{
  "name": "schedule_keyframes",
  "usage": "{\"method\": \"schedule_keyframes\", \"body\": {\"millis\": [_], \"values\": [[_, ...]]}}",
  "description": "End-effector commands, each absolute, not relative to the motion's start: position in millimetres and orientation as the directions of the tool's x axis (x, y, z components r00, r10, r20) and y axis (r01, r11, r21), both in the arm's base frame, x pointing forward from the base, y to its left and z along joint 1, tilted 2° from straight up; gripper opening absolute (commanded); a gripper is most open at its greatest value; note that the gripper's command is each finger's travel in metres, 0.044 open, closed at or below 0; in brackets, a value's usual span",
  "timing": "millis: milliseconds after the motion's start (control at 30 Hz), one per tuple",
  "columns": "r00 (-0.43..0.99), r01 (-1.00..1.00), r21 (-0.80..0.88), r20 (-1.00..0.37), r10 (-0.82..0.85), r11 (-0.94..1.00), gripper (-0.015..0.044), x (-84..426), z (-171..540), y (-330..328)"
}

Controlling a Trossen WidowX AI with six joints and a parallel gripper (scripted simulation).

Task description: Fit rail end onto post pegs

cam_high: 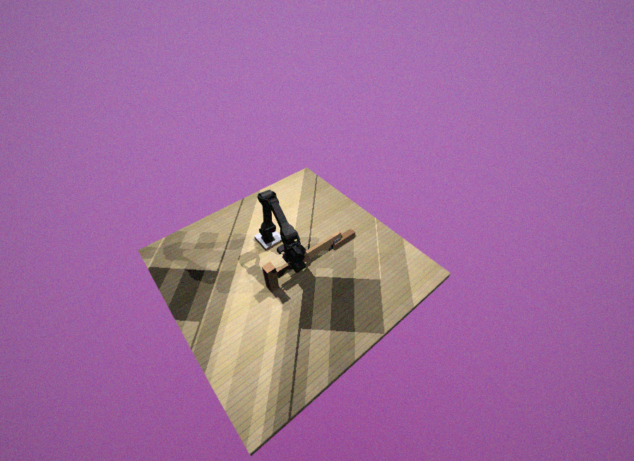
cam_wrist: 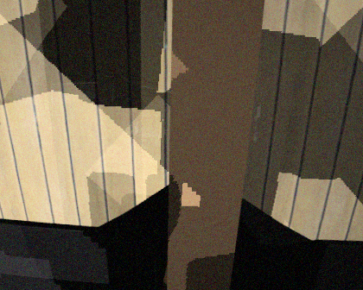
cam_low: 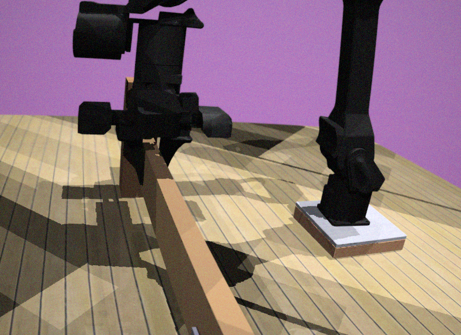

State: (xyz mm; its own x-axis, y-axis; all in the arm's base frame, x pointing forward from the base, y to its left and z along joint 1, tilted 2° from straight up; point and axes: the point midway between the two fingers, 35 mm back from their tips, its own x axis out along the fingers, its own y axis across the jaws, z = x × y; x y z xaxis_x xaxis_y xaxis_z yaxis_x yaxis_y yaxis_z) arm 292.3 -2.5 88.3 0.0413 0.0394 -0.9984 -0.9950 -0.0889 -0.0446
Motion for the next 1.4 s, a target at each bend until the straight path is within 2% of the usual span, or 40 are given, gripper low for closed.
{"method": "schedule_keyframes", "body": {"millis": [0, 1367], "values": [[0.043, -0.995, -0.046, -0.998, 0.04, -0.087, 0.0, 292.7, 88.8, -3.8], [0.043, -0.995, -0.047, -0.998, 0.04, -0.087, 0.0, 293.2, 90.9, -2.3]]}}
